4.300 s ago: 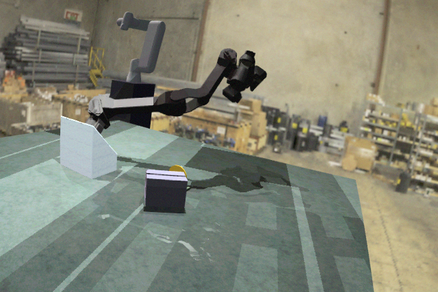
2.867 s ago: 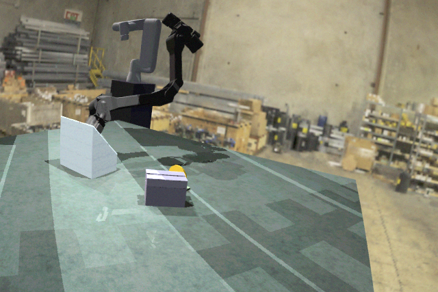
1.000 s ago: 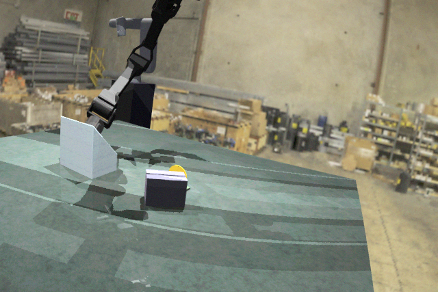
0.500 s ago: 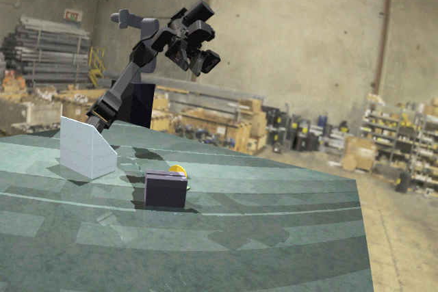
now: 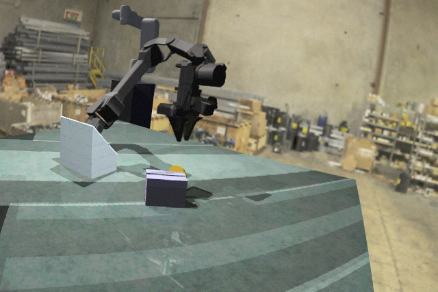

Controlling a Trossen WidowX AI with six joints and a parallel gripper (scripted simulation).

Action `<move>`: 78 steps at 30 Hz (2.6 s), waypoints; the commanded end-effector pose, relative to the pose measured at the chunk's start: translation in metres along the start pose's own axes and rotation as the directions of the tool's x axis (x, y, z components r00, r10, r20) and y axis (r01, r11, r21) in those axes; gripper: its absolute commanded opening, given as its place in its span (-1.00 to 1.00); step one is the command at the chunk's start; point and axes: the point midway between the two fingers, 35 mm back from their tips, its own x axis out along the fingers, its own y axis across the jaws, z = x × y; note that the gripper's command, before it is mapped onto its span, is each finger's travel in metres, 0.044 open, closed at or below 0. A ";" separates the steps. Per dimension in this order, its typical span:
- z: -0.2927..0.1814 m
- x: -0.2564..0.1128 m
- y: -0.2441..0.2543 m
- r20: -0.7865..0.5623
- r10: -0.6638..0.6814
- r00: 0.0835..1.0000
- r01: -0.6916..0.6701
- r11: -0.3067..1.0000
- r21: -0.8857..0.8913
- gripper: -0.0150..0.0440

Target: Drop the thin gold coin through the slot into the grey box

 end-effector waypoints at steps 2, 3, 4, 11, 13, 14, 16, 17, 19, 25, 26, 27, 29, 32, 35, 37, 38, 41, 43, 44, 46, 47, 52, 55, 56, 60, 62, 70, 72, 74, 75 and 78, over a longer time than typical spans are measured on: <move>-0.010 0.010 0.009 -0.065 0.051 0.997 -0.052 0.999 -0.013 0.05; -0.009 0.010 0.008 -0.065 0.051 0.997 -0.052 0.999 -0.013 0.05; -0.009 0.010 0.008 -0.065 0.051 0.997 -0.052 0.999 -0.013 0.05; -0.009 0.046 0.006 -0.064 0.052 0.997 -0.053 0.999 -0.013 0.05; -0.009 0.046 0.006 -0.064 0.052 0.997 -0.053 0.999 -0.013 0.05; -0.009 0.046 0.006 -0.064 0.052 0.997 -0.053 0.999 -0.013 0.05; -0.009 0.047 0.006 -0.064 0.052 0.997 -0.053 0.999 -0.013 0.05; -0.010 0.050 0.007 -0.064 0.052 0.997 -0.053 0.998 -0.013 0.05; -0.010 0.059 0.008 -0.064 0.053 0.997 -0.054 0.998 -0.013 0.05; -0.010 0.063 0.008 -0.064 0.053 0.997 -0.054 0.998 -0.013 0.05; -0.010 0.065 0.008 -0.064 0.052 0.997 -0.053 0.998 -0.013 0.05; -0.010 0.066 0.008 -0.064 0.052 0.997 -0.053 0.998 -0.013 0.05; -0.010 0.069 0.009 -0.064 0.052 0.997 -0.053 0.999 -0.013 0.05; -0.010 0.074 0.009 -0.064 0.052 0.997 -0.053 0.999 -0.013 0.05; -0.010 0.079 0.009 -0.064 0.052 0.997 -0.053 0.999 -0.013 0.05; -0.010 0.082 0.009 -0.063 0.052 0.997 -0.053 0.999 -0.014 0.05; -0.010 0.084 0.009 -0.063 0.052 0.997 -0.053 0.999 -0.014 0.05; -0.010 0.089 0.010 -0.063 0.052 0.997 -0.053 0.999 -0.014 0.05; -0.010 0.092 0.010 -0.063 0.052 0.997 -0.053 0.999 -0.014 0.05; -0.010 0.094 0.010 -0.063 0.052 0.997 -0.053 0.999 -0.014 0.05; -0.011 0.097 0.010 -0.063 0.052 0.997 -0.053 0.999 -0.014 0.05; -0.011 0.098 0.010 -0.063 0.052 0.997 -0.053 0.999 -0.014 0.05; -0.012 0.106 0.011 -0.063 0.053 0.997 -0.054 0.998 -0.014 0.05; -0.012 0.111 0.011 -0.063 0.053 0.997 -0.054 0.998 -0.013 0.05; -0.012 0.113 0.011 -0.064 0.053 0.997 -0.054 0.998 -0.013 0.05; -0.013 0.119 0.012 -0.064 0.054 0.996 -0.055 0.998 -0.013 0.05; -0.014 0.122 0.012 -0.064 0.055 0.996 -0.056 0.998 -0.013 0.05; -0.016 0.130 0.013 -0.064 0.056 0.996 -0.057 0.998 -0.013 -0.04; -0.016 0.130 0.013 -0.064 0.056 0.996 -0.057 0.998 -0.013 -0.21; -0.016 0.130 0.013 -0.064 0.056 0.996 -0.057 0.998 -0.013 -0.39; -0.016 0.130 0.013 -0.064 0.056 0.996 -0.057 0.998 -0.013 -0.48; -0.016 0.130 0.013 -0.064 0.056 0.996 -0.057 0.998 -0.013 -0.49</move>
